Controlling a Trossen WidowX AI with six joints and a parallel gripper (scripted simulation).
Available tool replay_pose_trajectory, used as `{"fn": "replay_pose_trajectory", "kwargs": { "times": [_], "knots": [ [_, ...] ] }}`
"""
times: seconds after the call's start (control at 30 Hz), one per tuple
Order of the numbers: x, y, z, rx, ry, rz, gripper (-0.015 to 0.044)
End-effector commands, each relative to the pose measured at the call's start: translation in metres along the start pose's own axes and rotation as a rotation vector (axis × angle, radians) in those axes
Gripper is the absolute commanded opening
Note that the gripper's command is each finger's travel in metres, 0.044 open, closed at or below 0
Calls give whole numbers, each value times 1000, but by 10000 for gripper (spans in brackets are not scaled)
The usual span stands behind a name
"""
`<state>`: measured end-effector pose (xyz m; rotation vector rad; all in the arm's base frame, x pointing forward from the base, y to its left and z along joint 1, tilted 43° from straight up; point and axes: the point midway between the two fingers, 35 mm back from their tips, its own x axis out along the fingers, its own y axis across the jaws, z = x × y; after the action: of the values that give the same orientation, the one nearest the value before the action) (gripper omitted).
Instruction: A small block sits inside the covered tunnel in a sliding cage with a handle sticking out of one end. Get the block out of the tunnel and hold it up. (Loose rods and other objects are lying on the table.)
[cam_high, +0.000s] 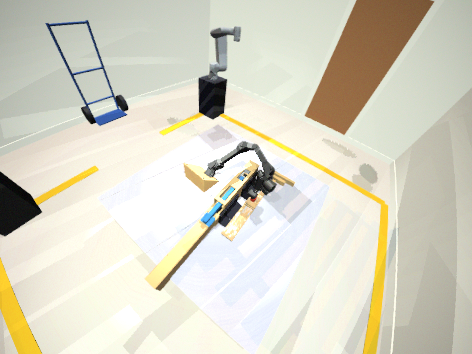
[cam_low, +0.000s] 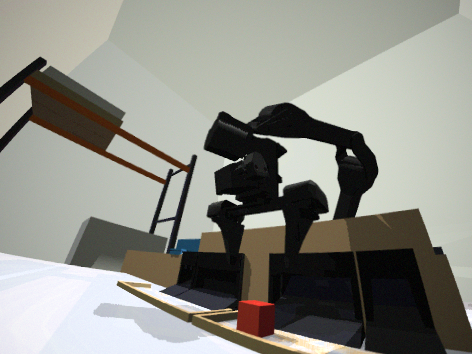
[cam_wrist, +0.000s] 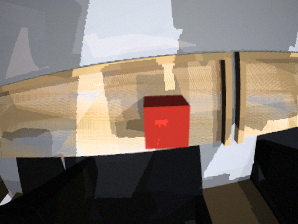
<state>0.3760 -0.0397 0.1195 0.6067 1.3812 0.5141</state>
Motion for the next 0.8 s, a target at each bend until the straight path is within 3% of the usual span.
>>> {"fn": "replay_pose_trajectory", "kwargs": {
  "times": [0.0, 0.77],
  "knots": [
    [-3, 3, 0, -20, -4, 10, 440],
    [32, 2, 2, -20, -5, 9, 440]
  ]
}}
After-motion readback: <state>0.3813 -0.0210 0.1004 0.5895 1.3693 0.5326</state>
